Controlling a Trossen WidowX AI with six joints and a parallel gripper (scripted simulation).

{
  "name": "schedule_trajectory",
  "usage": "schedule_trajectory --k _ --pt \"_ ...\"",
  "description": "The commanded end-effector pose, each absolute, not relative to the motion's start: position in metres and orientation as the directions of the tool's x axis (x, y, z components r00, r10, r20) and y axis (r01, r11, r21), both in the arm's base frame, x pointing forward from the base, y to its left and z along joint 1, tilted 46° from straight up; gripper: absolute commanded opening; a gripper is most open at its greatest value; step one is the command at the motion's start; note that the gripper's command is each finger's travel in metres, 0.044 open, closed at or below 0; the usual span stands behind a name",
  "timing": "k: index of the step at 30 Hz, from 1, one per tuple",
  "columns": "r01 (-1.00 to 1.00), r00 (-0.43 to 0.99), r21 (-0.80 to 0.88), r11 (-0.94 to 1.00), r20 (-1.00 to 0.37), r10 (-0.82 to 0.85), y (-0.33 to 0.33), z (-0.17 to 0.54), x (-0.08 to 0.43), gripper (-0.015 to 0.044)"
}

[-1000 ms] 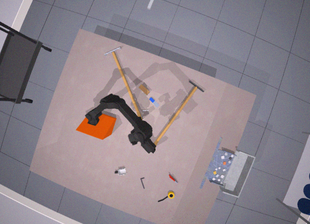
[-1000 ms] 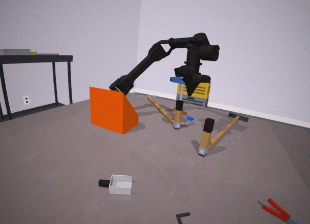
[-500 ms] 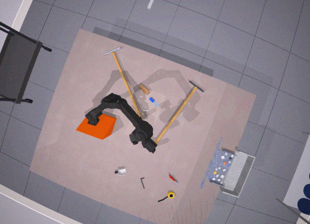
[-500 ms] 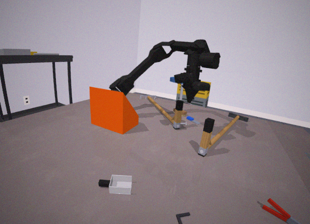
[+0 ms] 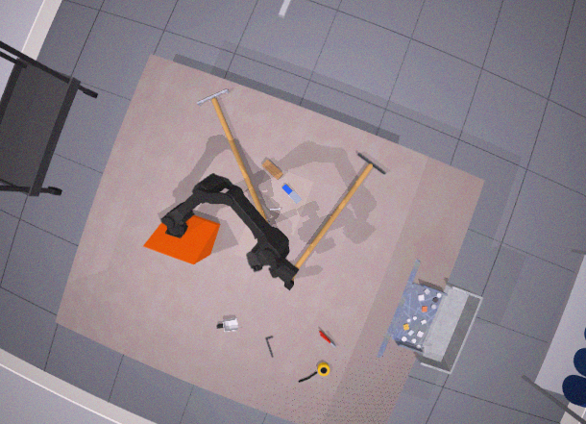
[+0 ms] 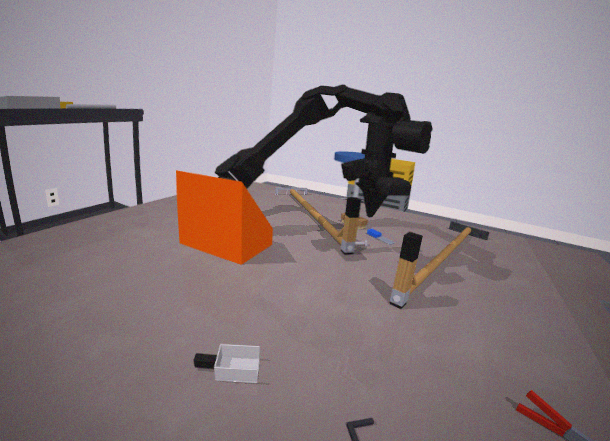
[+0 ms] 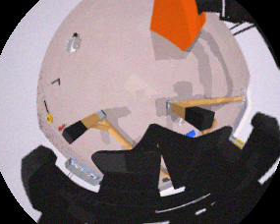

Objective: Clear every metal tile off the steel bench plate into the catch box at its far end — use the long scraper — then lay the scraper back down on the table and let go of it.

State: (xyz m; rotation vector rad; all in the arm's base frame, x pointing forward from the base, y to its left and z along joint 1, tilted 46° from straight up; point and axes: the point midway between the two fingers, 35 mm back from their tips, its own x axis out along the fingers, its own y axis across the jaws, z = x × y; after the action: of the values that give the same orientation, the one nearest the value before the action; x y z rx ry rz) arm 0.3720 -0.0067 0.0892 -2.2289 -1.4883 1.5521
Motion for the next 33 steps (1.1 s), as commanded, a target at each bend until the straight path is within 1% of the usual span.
schedule_trajectory --k 1,19,33 --pt "0.668 0.041 -0.513 -0.539 -0.698 0.715 -0.001 0.087 0.372 0.0" --pt "0.663 0.039 -0.521 -0.537 -0.693 0.72 0.028 0.062 0.368 0.0" --pt "0.663 0.039 -0.52 -0.539 -0.694 0.719 0.04 0.074 0.359 0.0"
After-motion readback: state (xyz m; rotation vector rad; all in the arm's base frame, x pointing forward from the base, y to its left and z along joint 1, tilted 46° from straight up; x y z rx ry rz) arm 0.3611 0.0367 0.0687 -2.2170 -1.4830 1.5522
